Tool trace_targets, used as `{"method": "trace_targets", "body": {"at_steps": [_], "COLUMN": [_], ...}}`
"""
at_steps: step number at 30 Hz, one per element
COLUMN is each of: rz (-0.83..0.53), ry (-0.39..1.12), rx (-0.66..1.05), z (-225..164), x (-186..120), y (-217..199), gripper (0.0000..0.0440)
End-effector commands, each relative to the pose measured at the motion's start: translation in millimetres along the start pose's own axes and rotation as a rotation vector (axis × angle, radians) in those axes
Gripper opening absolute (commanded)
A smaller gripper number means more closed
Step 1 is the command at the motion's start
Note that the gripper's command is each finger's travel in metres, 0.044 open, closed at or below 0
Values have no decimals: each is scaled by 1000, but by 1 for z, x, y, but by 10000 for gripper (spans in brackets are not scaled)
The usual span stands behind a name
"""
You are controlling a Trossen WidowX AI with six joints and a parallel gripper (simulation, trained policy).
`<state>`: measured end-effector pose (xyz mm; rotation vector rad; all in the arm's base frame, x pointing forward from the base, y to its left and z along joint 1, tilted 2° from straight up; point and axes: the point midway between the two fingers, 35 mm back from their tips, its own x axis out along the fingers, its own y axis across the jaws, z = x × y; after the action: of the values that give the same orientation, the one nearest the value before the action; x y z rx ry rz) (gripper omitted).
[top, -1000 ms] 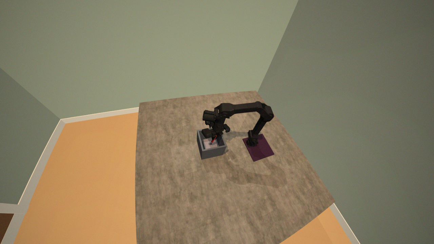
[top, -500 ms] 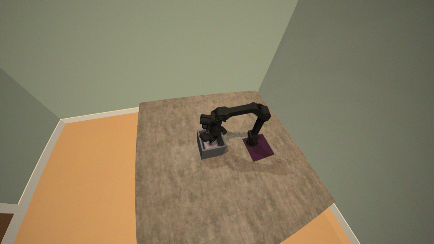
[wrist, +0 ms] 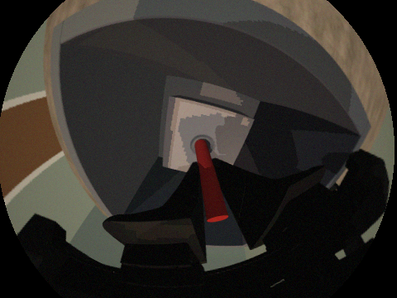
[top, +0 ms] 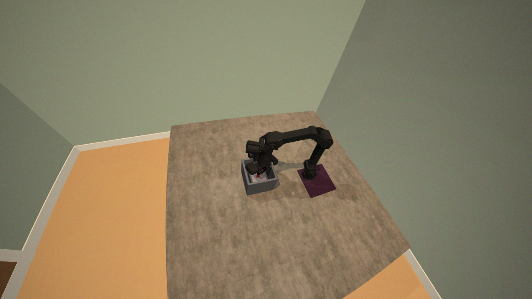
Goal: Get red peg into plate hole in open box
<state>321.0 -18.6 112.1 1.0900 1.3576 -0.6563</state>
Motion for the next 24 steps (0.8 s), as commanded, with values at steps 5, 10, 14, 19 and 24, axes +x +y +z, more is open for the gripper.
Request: {"method": "trace_targets", "body": {"at_steps": [5,10,14,19,24], "rz": [-77,-103,-120,-132,-122], "ry": [73,83,93,106,144], "rx": [-75,-87,-93,-88,-71], "z": [3,4,5,5,10], "x": [51,62,71,72,70], "y": [-16,-24,-29,-31,-28], "gripper": [53,72,104,147,152]}}
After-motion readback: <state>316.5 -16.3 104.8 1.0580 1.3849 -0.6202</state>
